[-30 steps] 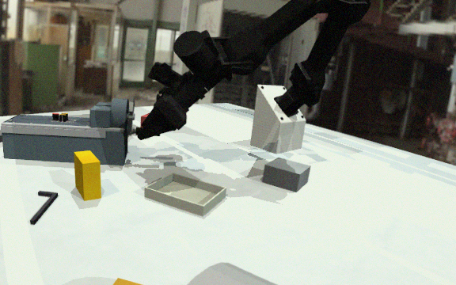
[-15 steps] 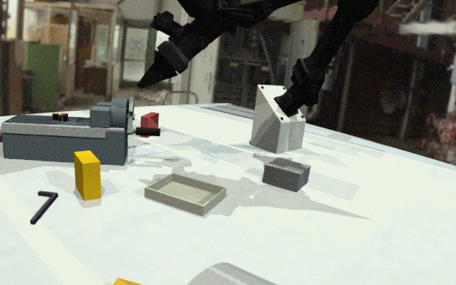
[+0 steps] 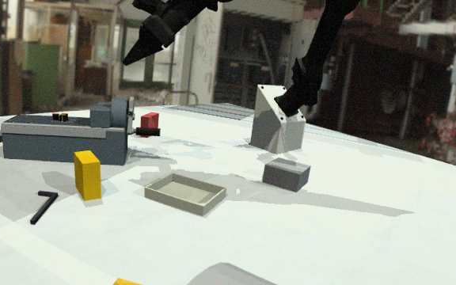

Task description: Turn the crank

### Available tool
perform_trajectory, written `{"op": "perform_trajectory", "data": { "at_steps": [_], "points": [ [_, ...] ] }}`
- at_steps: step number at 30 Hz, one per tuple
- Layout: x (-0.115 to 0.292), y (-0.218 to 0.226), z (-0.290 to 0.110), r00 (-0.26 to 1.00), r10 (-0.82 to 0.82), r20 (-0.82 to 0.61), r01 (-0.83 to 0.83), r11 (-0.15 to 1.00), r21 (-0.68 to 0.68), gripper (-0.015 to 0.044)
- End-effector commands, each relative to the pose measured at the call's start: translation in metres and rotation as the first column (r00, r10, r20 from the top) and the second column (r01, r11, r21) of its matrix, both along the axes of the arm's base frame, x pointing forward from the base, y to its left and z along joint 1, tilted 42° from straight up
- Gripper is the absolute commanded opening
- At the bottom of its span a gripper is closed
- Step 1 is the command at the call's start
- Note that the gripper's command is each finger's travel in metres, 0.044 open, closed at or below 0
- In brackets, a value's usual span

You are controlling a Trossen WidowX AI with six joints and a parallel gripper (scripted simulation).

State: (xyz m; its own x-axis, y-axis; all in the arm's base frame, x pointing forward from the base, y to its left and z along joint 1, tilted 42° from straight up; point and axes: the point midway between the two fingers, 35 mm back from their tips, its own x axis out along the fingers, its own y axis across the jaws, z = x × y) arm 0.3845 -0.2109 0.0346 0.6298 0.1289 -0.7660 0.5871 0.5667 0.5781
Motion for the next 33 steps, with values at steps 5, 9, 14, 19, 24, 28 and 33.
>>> {"op": "perform_trajectory", "data": {
  "at_steps": [5,9,14,19,24,28,33],
  "points": [
    [0.024,-0.028,-0.016,0.992,0.105,0.063,-0.105,0.994,-0.001,0.0440],
    [0.033,-0.042,-0.026,0.984,0.152,0.097,-0.152,0.988,-0.006,0.0440],
    [0.042,-0.059,-0.041,0.968,0.207,0.142,-0.207,0.978,-0.016,0.0440],
    [0.046,-0.065,-0.049,0.958,0.232,0.166,-0.232,0.973,-0.023,0.0440],
    [0.052,-0.044,-0.076,0.958,0.233,0.167,-0.233,0.972,-0.023,0.0440],
    [0.054,-0.031,-0.090,0.958,0.234,0.169,-0.233,0.972,-0.022,0.0440],
    [0.054,-0.031,-0.090,0.958,0.234,0.169,-0.233,0.972,-0.022,0.0440]
  ]
}}
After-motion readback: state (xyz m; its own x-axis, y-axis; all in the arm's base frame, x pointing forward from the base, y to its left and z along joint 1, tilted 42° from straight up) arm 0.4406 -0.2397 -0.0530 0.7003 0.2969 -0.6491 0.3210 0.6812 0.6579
